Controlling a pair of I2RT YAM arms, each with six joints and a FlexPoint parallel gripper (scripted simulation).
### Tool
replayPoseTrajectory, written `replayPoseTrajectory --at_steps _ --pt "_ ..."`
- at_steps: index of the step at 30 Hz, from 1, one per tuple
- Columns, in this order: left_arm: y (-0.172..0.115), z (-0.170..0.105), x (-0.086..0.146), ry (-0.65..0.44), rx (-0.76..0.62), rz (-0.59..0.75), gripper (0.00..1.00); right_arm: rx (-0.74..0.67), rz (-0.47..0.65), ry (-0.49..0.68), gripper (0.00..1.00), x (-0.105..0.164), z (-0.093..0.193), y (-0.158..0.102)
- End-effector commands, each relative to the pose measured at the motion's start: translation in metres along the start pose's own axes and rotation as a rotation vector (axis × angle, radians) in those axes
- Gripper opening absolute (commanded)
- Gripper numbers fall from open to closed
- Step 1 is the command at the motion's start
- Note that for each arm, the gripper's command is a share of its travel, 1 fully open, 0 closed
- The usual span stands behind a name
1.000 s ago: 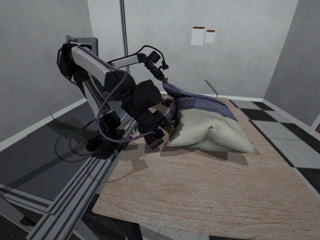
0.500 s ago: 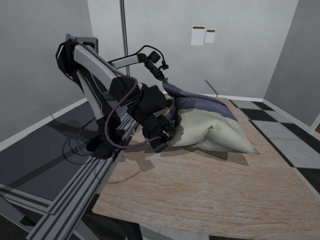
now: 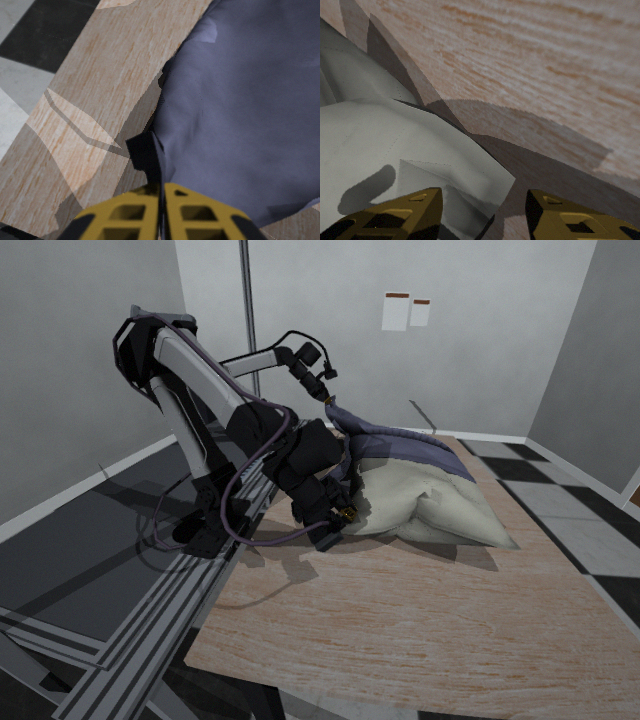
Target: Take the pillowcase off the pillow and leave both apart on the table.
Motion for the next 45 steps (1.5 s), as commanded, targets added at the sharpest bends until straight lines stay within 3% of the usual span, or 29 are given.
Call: replayPoseTrajectory --at_steps 1,7,34,45 --pt "0.0033 -0.0003 0.0021 -0.003 -0.013 -0.004 0.0 -0.005 -0.006 0.004 0.45 -0.0045 -0.0011 -0.0002" --pt "0.0033 -0.0003 0.0021 -0.003 -0.013 -0.004 0.0 -0.002 0.0 0.013 0.45 -0.0034 0.0015 -0.0007" --pt "0.0033 -0.0003 0.0021 -0.003 -0.013 -0.004 0.0 -0.005 -0.001 0.014 0.07 -0.0016 0.0016 0.0" --pt "0.0033 -0.0003 0.0021 -0.003 -0.013 -0.004 0.0 -0.008 -0.003 0.006 0.06 -0.0015 0.0002 0.0002"
Point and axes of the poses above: on each arm, the point where the finger pads meet when closed, its own x axis back along the fingers, its own z axis across the jaws, y = z × x, the point moved 5 cm from there along x, back along the fingers, and after that the axes turned 9 degrees about -x, right-handed, at the moved point
